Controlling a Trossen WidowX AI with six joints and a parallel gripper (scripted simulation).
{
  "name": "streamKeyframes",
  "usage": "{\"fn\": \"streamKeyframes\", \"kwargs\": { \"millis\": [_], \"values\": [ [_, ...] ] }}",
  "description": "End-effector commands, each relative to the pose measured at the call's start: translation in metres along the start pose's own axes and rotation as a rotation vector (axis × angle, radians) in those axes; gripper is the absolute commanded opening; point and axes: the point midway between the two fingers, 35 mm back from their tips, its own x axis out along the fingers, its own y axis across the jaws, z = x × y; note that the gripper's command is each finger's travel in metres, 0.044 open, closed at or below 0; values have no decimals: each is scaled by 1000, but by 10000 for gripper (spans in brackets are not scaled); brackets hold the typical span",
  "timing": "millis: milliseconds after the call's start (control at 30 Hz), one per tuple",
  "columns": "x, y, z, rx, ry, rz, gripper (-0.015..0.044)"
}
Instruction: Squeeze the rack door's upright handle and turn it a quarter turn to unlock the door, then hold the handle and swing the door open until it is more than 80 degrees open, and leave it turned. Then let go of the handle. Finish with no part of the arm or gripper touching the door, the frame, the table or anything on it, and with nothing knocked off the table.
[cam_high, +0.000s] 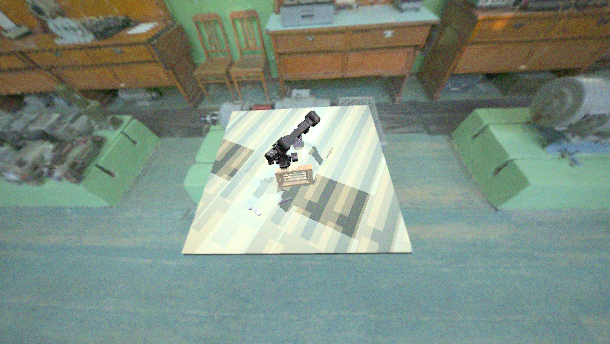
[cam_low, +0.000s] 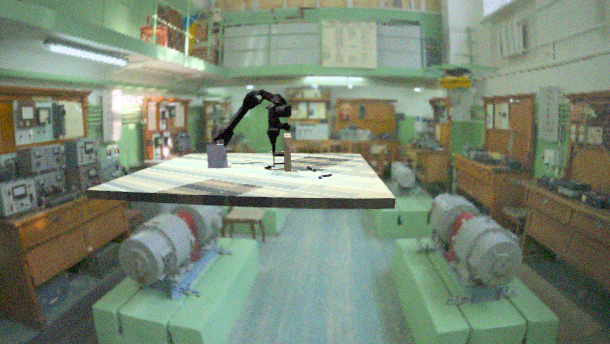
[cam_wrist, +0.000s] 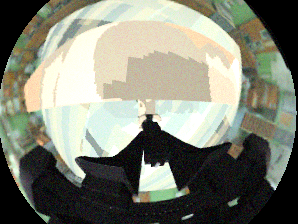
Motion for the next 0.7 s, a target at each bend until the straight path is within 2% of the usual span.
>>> {"fn": "streamKeyframes", "kwargs": {
  "millis": [0, 167, 333, 667],
  "values": [
    [1, 0, 0, 3, -1, 1, 55],
    [1, 0, 0, 3, -1, 1, 21],
    [1, 0, 0, 35, -1, 1, 19],
    [1, 0, 0, 519, -1, 1, 19]
  ]
}}
